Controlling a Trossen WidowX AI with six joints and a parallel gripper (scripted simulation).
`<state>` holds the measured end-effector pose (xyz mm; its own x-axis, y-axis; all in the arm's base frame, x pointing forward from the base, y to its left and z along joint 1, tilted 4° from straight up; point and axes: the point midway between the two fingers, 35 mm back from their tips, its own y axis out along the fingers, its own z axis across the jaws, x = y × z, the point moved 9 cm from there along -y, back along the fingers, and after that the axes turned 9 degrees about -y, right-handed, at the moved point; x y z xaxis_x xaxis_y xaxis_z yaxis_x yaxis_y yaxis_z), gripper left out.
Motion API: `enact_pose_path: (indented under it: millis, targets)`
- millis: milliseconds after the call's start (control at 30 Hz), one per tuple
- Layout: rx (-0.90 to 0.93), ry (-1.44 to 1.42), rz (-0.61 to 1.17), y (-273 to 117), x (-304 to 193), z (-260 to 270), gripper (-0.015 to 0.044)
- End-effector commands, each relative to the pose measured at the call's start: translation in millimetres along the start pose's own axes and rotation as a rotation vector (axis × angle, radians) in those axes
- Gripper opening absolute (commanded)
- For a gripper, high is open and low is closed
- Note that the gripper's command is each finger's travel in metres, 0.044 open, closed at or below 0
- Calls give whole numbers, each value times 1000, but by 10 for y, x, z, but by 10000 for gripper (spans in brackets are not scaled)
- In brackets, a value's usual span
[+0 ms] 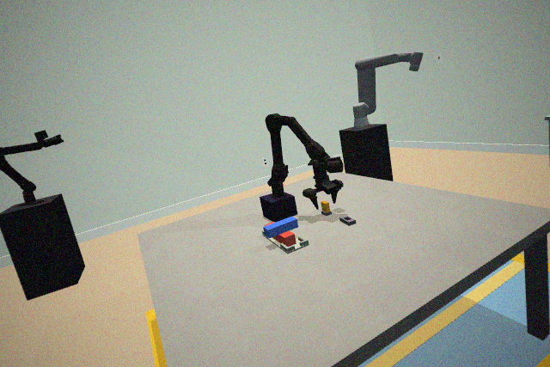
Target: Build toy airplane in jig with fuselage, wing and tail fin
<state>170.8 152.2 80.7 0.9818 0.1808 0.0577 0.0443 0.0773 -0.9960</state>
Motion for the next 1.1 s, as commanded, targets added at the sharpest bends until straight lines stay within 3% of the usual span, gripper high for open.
enact_pose_path:
  millis: [0,200,700,1067]
  targets:
    - [-6,5,8,90,-14,-10,440]
    - [-6,5,8,161,-23,-15,440]
    - [-6,5,8,161,-23,-15,46]
    - [-8,4,8,128,-17,-8,0]
